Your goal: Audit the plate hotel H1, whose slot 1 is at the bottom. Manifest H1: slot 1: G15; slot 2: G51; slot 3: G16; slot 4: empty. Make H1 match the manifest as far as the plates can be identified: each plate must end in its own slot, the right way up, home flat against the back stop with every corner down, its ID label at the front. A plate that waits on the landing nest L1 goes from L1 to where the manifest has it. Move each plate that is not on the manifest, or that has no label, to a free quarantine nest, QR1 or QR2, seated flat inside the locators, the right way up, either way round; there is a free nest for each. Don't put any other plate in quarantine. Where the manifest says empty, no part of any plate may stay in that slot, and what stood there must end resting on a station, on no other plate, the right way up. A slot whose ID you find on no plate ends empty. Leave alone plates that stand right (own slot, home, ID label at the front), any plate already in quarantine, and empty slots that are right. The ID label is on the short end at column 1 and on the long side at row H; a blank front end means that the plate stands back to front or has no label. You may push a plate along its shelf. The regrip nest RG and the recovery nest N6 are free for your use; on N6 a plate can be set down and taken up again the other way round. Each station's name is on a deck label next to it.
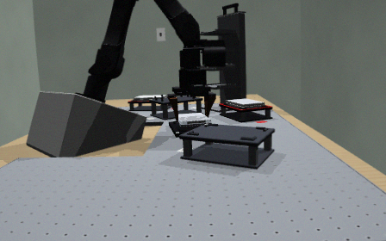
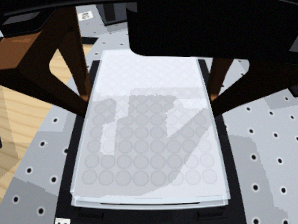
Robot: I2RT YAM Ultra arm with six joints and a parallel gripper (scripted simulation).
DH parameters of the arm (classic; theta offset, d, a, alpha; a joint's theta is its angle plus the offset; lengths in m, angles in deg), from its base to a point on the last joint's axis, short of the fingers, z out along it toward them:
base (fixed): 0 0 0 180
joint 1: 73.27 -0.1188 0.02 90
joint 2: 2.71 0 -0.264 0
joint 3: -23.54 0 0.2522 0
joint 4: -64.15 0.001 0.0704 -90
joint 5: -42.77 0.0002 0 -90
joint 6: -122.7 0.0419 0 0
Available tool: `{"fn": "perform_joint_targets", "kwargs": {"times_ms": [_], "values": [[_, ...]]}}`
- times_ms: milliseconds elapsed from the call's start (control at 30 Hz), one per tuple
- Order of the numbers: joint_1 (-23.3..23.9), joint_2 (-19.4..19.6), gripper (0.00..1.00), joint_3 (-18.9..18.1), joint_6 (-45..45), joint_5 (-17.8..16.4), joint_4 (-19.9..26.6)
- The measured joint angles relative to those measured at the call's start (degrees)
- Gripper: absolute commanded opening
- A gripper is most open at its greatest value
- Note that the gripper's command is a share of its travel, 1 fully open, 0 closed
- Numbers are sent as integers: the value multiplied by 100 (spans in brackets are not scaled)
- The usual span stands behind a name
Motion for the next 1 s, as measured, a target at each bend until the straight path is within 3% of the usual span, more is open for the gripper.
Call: {"fn": "perform_joint_targets", "kwargs": {"times_ms": [567, 600, 1000], "values": [[-72, 164, 86, 85, 74, 17, -273], [-72, 164, 100, 85, 76, 20, -275], [-72, 162, 100, 85, 79, 20, -326]]}}
